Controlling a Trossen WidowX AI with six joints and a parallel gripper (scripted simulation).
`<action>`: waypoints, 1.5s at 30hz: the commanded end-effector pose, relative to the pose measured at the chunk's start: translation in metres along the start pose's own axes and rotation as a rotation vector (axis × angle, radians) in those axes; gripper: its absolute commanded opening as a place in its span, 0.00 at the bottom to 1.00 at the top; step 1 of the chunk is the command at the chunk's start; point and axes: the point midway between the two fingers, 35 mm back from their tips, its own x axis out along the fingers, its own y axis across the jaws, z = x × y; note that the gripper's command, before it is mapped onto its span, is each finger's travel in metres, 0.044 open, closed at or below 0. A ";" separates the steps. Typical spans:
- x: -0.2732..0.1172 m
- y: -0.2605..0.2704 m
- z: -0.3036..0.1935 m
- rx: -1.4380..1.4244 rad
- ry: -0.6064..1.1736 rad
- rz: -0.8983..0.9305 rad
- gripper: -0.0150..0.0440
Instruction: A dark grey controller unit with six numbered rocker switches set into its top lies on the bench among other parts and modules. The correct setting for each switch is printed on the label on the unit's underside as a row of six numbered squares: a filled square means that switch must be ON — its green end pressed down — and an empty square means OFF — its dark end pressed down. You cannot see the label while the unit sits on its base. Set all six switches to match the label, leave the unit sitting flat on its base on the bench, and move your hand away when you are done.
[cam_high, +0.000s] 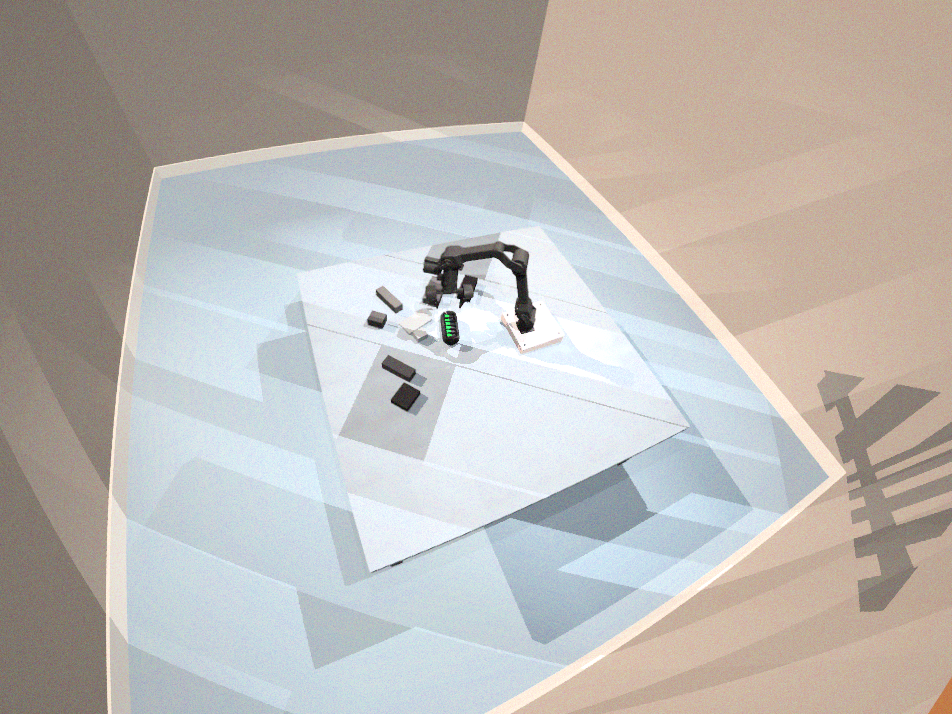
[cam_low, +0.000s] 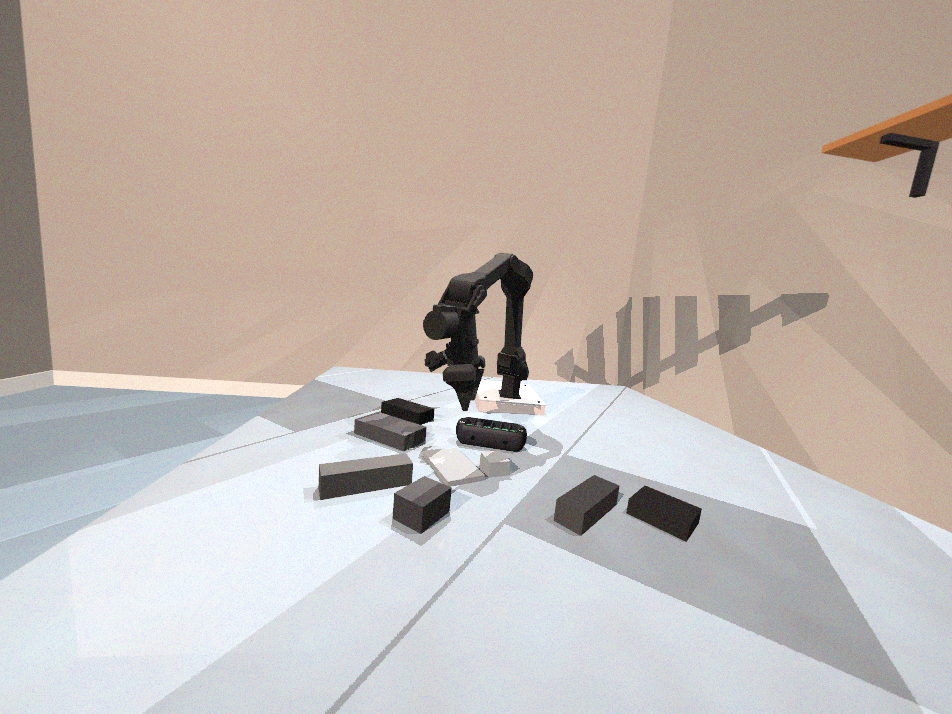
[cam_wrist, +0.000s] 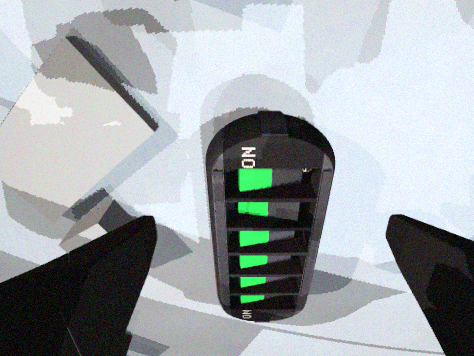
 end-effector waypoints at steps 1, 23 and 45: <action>0.008 -0.002 0.001 -0.002 0.006 -0.007 1.00; 0.044 -0.002 0.007 -0.002 0.007 -0.007 1.00; 0.054 -0.003 0.008 -0.002 0.007 -0.007 0.81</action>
